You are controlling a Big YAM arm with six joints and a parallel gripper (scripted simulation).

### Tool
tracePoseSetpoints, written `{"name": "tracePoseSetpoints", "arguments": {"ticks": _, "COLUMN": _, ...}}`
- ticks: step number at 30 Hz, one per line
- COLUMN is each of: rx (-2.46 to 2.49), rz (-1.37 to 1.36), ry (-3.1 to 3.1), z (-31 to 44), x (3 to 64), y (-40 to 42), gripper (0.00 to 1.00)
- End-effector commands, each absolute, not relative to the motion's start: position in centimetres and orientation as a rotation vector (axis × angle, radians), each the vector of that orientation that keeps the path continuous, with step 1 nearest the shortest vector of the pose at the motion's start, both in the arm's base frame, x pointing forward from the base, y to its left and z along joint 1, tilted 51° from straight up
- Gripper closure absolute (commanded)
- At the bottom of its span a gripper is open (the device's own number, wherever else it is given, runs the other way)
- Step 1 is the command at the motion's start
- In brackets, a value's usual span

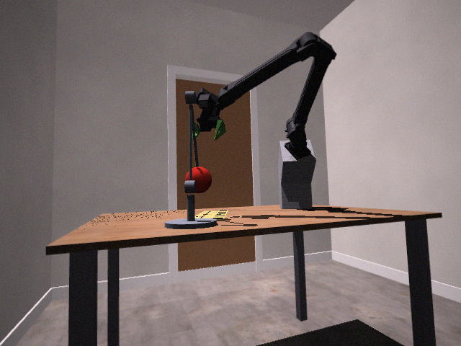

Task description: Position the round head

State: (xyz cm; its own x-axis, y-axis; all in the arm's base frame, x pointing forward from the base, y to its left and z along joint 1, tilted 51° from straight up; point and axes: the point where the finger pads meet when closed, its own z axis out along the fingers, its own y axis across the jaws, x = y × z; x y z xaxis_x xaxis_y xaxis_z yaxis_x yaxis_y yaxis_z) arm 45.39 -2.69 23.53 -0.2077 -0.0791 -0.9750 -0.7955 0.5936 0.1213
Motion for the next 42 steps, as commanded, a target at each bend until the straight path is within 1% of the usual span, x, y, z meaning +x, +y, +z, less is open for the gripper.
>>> {"name": "tracePoseSetpoints", "arguments": {"ticks": 1, "rx": -0.775, "rz": 0.825, "ry": 1.512, "z": 24.7, "x": 46.0, "y": -3.1, "gripper": 0.00}}
{"name": "tracePoseSetpoints", "arguments": {"ticks": 17, "rx": -0.735, "rz": 0.768, "ry": 1.667, "z": 25.9, "x": 46.8, "y": -3.4, "gripper": 0.00}}
{"name": "tracePoseSetpoints", "arguments": {"ticks": 34, "rx": -0.769, "rz": 0.834, "ry": 1.520, "z": 24.6, "x": 45.9, "y": -3.1, "gripper": 0.00}}
{"name": "tracePoseSetpoints", "arguments": {"ticks": 42, "rx": -0.751, "rz": 0.815, "ry": 1.584, "z": 25.1, "x": 46.3, "y": -3.2, "gripper": 0.00}}
